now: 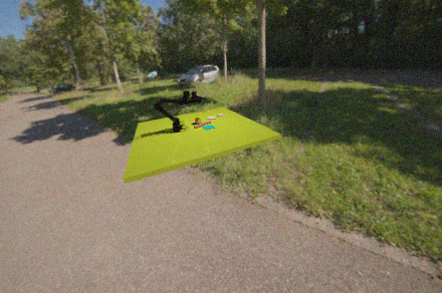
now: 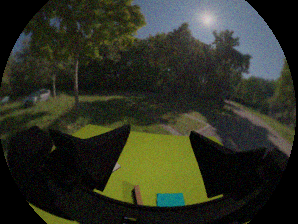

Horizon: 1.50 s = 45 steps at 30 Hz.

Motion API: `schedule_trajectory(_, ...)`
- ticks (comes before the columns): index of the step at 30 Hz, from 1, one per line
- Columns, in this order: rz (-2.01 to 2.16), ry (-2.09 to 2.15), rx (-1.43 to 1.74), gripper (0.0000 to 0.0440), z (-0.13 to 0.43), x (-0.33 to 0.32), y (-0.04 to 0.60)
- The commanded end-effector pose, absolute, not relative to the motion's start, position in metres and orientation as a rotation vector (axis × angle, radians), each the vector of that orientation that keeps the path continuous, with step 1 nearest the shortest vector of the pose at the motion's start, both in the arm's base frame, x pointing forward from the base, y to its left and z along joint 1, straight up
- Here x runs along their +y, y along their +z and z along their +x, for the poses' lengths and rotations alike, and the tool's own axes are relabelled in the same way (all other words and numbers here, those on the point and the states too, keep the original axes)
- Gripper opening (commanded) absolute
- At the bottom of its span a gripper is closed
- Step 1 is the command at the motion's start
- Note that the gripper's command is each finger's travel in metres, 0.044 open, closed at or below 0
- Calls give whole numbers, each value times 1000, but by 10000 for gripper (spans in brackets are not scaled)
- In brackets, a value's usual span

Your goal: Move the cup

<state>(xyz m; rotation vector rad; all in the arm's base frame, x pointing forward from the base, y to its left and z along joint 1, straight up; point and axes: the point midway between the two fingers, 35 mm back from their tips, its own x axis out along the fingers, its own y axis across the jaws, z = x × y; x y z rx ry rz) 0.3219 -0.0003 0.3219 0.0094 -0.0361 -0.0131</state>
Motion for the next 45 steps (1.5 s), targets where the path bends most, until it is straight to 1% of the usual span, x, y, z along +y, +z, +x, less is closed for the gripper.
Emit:
schedule_trajectory(1, 10, -9, -35, 374, 322, 1, 323)
schedule_trajectory(10, 33, 21, 16, 138, 318, 8, 323)
schedule_trajectory(12, 45, 27, 34, 98, 318, 10, 322)
schedule_trajectory(17, 89, 49, 84, 98, 319, 17, 322)
schedule_trajectory(27, 202, 85, 196, 133, 320, 32, 324)
schedule_trajectory(45, 430, 94, 429, 152, 320, 58, 324)
